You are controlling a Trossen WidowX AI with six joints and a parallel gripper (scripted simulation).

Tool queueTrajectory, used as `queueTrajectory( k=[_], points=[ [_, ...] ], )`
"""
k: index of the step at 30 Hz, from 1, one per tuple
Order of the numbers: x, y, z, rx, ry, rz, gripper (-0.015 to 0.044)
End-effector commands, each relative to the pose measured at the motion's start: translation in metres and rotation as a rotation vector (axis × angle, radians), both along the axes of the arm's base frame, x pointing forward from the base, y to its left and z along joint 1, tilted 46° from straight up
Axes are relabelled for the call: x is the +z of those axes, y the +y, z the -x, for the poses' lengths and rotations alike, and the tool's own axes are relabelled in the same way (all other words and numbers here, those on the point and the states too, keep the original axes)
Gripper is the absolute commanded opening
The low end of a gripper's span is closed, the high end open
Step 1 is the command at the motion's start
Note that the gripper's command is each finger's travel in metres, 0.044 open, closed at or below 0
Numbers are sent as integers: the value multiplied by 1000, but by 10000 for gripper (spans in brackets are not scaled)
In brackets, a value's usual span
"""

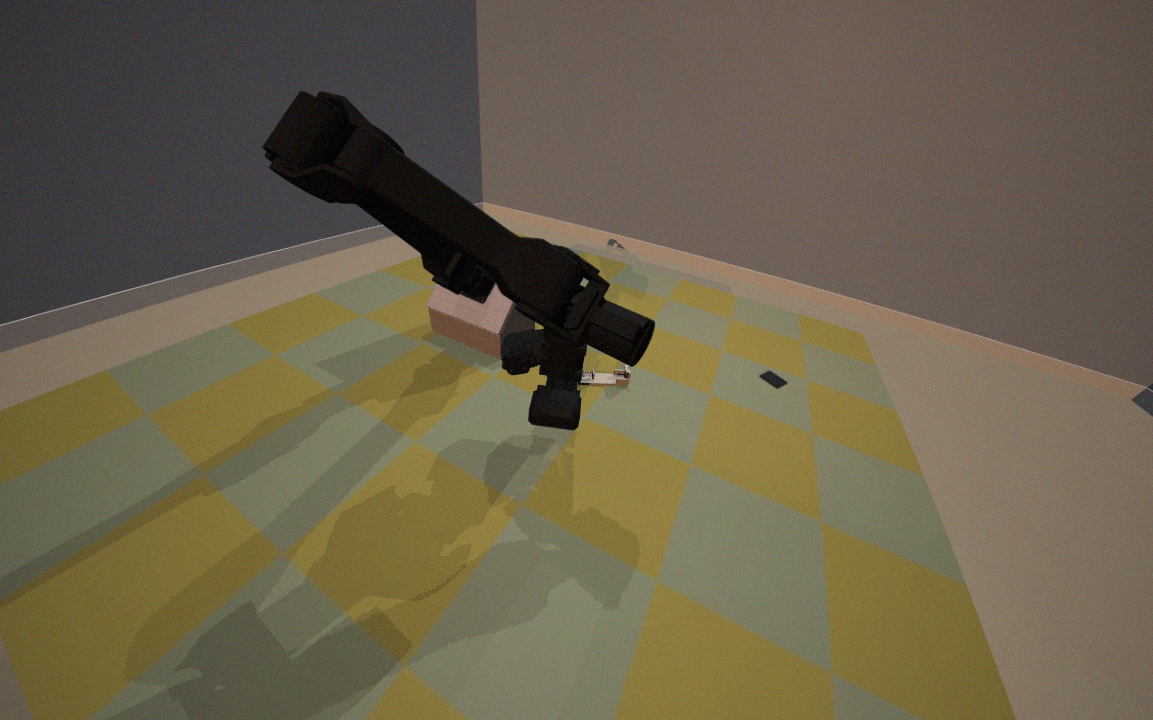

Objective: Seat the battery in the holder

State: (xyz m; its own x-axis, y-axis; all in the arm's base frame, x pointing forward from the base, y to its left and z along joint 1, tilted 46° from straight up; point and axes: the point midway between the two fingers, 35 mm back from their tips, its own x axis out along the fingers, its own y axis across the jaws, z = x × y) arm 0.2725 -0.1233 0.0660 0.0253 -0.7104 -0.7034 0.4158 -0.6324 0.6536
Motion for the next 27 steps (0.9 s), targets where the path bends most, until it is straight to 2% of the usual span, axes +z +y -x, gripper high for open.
queueTrajectory(
  k=[1, 7, 27],
  points=[
    [22, 15, -3, 3, -32, 9, 62],
    [21, 16, -4, 31, -4, 10, 62],
    [-13, 64, -19, 882, 839, 40, 62]
  ],
)
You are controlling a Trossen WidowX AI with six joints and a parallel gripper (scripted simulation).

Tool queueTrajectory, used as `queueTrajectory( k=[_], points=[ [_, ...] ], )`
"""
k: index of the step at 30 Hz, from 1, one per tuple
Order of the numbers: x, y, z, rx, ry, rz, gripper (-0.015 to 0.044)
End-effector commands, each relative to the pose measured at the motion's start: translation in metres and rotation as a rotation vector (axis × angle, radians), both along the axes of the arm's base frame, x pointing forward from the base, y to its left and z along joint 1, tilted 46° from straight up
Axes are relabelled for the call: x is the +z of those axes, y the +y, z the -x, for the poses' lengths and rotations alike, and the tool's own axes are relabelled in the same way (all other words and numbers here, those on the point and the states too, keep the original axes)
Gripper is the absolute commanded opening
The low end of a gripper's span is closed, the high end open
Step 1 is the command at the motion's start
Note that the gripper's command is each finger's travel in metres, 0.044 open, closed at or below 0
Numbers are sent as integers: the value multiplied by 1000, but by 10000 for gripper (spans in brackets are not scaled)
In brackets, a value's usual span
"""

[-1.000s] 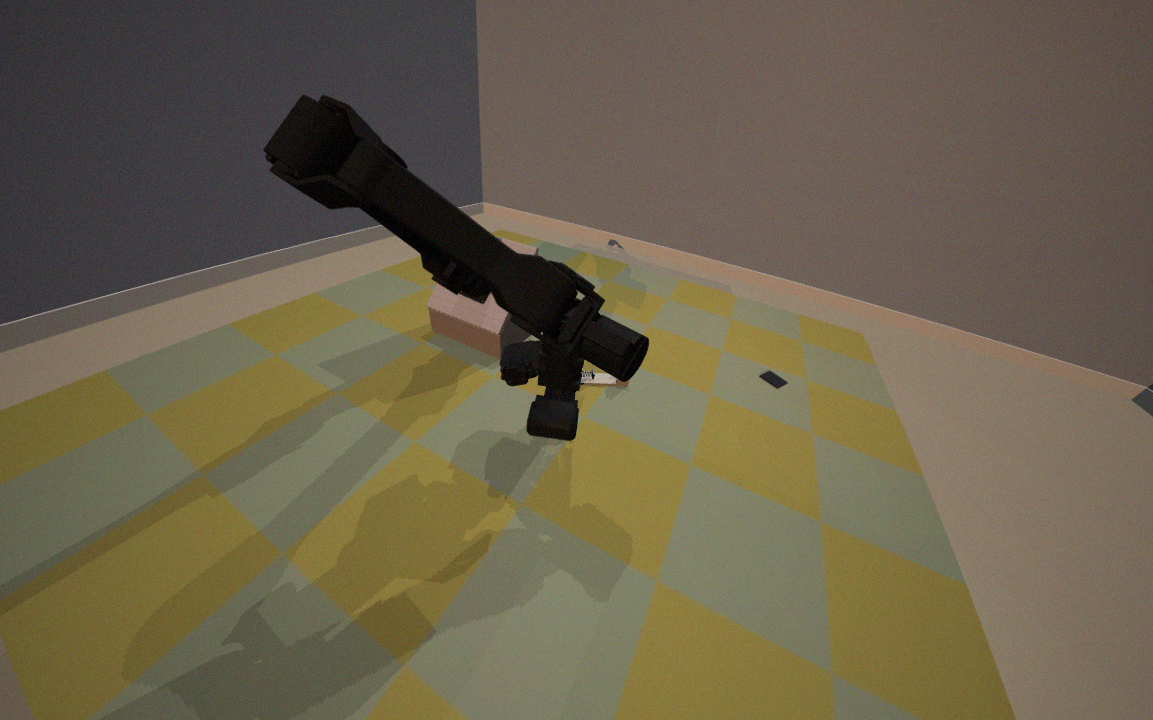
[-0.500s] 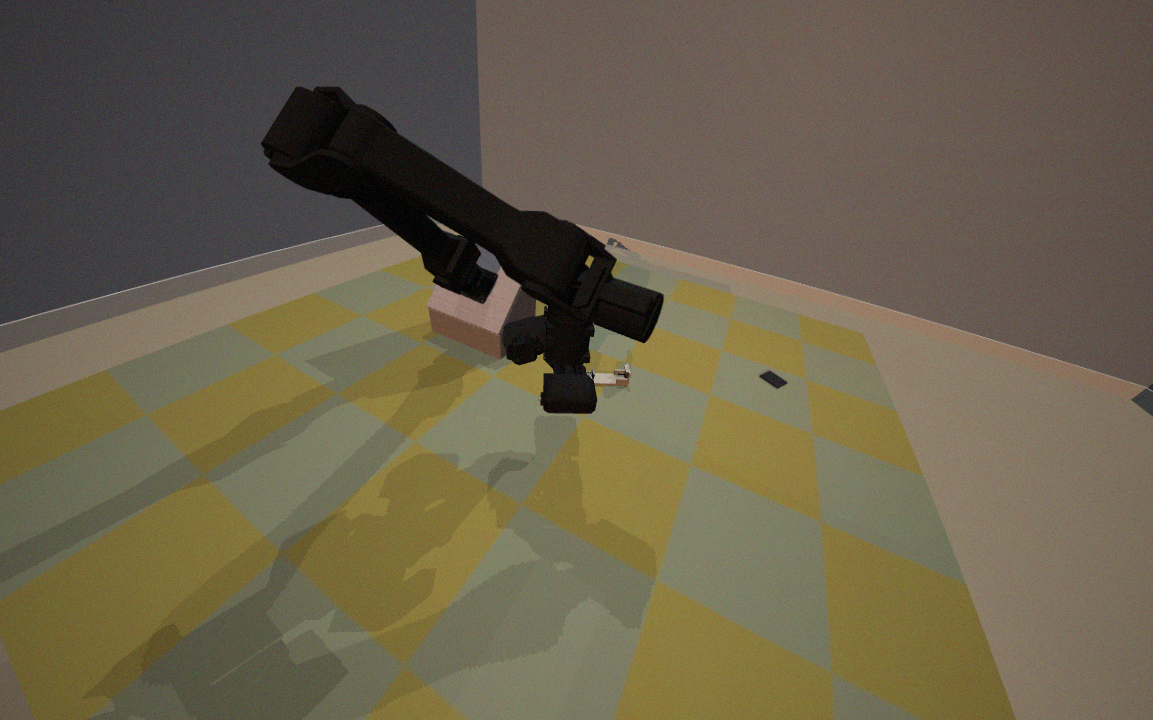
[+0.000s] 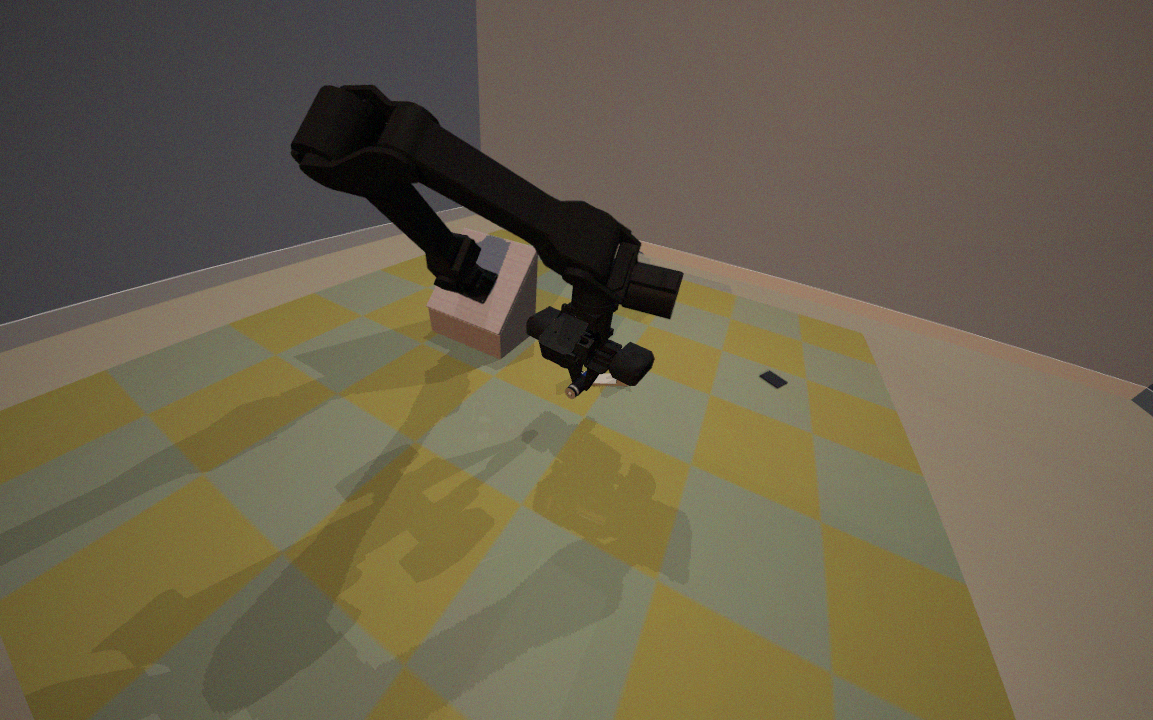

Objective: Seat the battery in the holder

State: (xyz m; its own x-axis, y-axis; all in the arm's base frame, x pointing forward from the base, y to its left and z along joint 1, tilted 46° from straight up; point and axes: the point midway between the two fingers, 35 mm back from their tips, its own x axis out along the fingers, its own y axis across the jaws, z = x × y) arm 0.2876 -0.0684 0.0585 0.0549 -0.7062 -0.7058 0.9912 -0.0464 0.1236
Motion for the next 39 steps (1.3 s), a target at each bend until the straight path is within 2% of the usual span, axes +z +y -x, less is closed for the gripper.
queueTrajectory(
  k=[1, 34, 39],
  points=[
    [-7, 12, -5, 185, 178, 6, 62],
    [-61, 86, -1, 1555, 1550, 103, 62],
    [-63, 89, -1, 1607, 1605, 111, 62]
  ],
)
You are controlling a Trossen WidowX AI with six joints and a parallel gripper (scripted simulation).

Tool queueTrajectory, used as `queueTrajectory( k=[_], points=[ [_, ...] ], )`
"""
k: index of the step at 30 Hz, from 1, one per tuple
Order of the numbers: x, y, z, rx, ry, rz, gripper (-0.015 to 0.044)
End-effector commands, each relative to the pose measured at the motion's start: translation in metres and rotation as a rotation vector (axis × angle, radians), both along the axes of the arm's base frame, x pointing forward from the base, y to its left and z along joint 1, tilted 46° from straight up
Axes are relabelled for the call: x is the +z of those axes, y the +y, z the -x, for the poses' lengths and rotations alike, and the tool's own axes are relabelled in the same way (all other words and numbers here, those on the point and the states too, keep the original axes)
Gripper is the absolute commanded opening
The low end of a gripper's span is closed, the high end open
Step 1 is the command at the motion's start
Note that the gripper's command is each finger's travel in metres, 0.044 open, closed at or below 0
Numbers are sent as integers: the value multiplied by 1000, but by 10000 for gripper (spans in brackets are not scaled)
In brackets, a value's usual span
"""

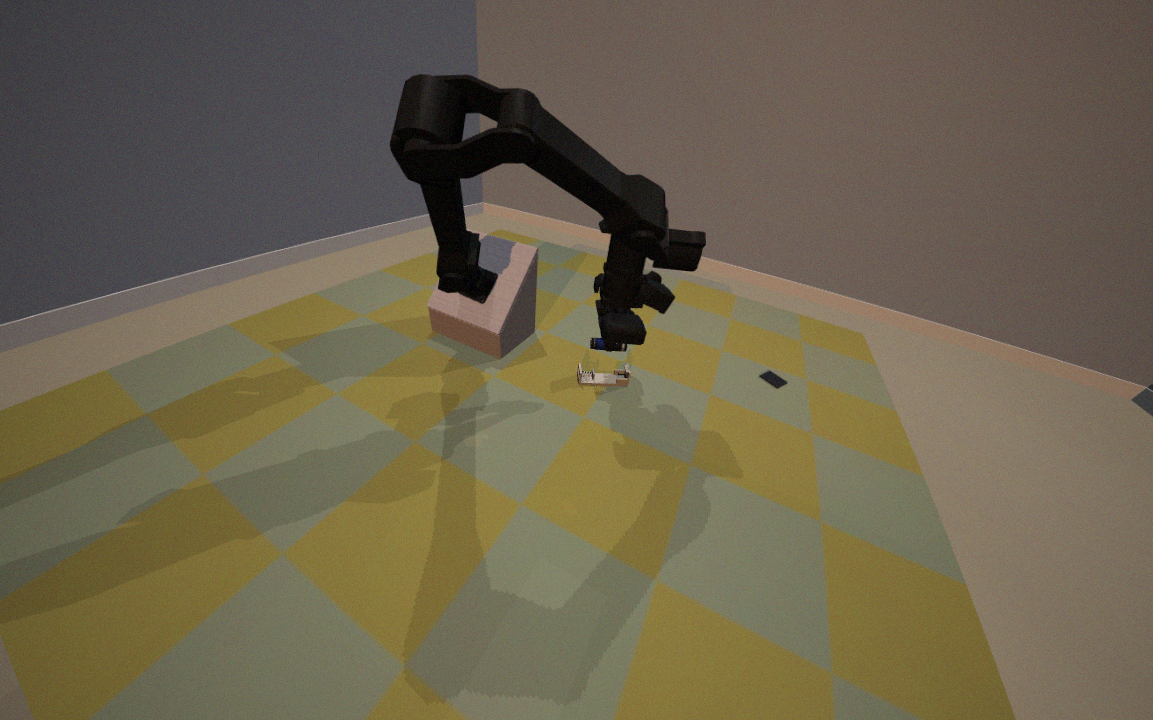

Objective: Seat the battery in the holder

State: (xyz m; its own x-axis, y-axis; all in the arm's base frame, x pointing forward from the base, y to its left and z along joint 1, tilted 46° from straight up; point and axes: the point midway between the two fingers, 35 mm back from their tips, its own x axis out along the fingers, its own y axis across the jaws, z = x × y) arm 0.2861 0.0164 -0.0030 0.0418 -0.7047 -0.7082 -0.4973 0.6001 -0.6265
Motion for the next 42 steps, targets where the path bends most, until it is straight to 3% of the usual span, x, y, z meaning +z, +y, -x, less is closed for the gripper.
queueTrajectory(
  k=[1, 42],
  points=[
    [-1, 4, -2, 47, 41, -1, 62],
    [-36, -27, -8, 230, -138, -192, 62]
  ],
)
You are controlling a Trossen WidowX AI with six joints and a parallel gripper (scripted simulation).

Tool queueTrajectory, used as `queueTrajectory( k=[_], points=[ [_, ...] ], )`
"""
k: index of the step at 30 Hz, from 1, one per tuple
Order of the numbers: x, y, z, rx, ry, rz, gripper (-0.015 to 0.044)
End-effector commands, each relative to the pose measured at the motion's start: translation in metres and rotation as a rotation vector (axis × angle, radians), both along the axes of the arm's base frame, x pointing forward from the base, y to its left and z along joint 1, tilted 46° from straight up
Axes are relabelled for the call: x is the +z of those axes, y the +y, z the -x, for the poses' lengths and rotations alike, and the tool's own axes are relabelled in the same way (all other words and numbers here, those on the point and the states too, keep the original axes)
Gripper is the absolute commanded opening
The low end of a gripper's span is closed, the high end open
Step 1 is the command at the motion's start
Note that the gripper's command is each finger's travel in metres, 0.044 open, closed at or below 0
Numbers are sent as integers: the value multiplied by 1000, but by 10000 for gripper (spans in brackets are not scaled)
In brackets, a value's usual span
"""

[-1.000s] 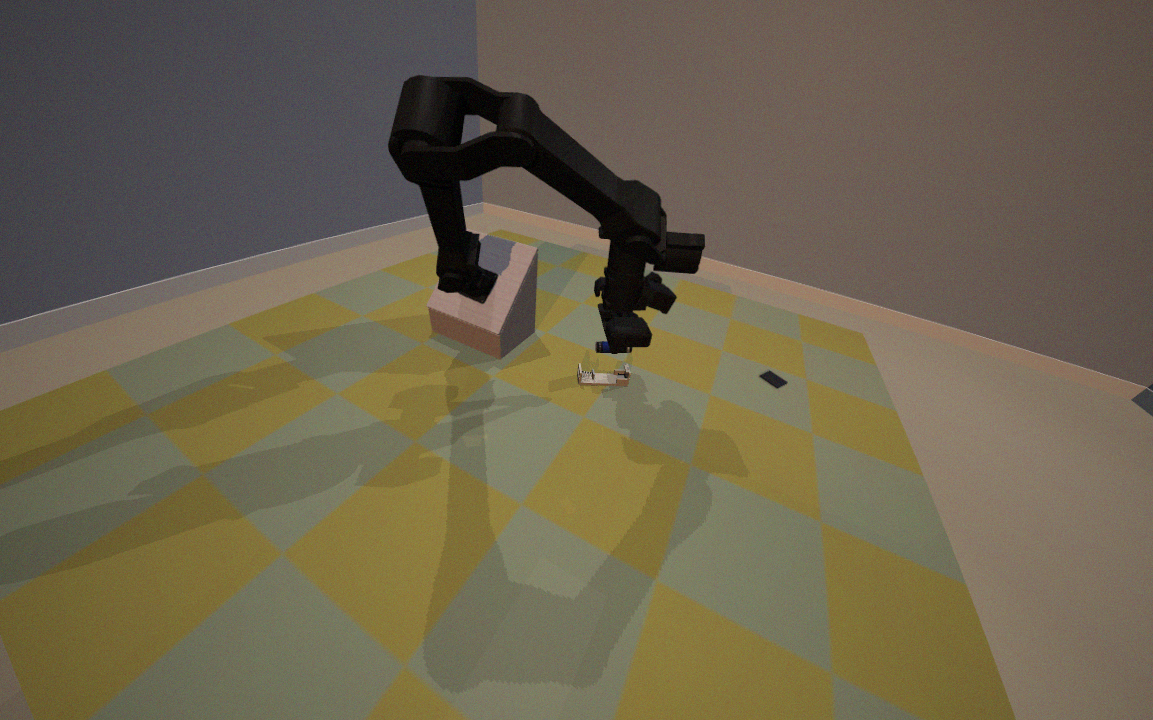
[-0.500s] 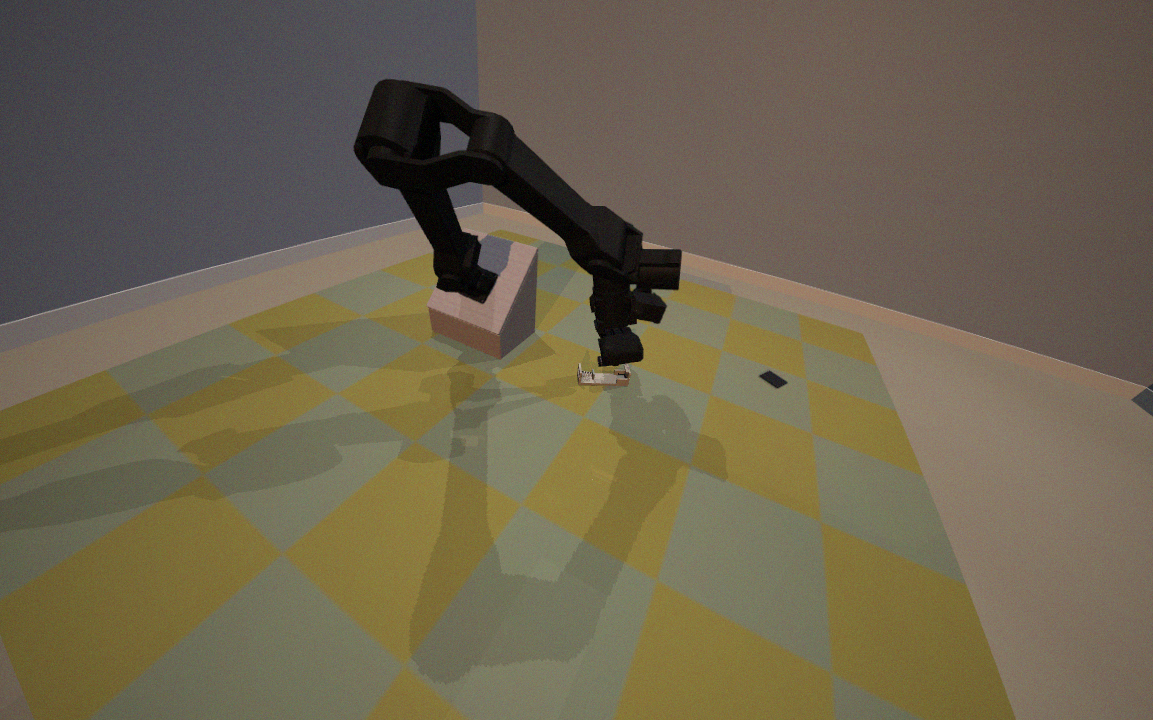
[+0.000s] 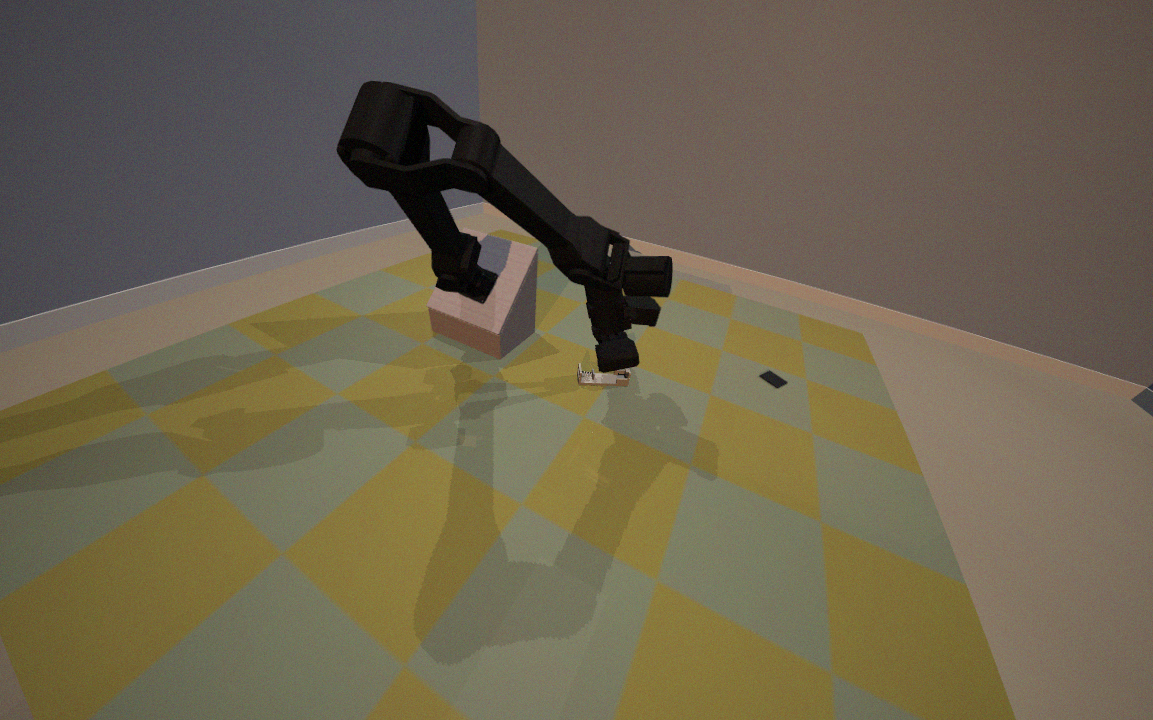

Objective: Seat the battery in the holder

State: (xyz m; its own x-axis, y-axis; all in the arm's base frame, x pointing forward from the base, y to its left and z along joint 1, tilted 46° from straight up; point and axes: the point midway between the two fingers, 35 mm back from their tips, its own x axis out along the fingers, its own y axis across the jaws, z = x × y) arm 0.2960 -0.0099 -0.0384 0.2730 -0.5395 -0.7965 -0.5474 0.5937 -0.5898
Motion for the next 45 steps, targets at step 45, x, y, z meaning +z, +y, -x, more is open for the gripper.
queueTrajectory(
  k=[45],
  points=[
    [-2, -21, 18, 147, -113, -137, 62]
  ],
)
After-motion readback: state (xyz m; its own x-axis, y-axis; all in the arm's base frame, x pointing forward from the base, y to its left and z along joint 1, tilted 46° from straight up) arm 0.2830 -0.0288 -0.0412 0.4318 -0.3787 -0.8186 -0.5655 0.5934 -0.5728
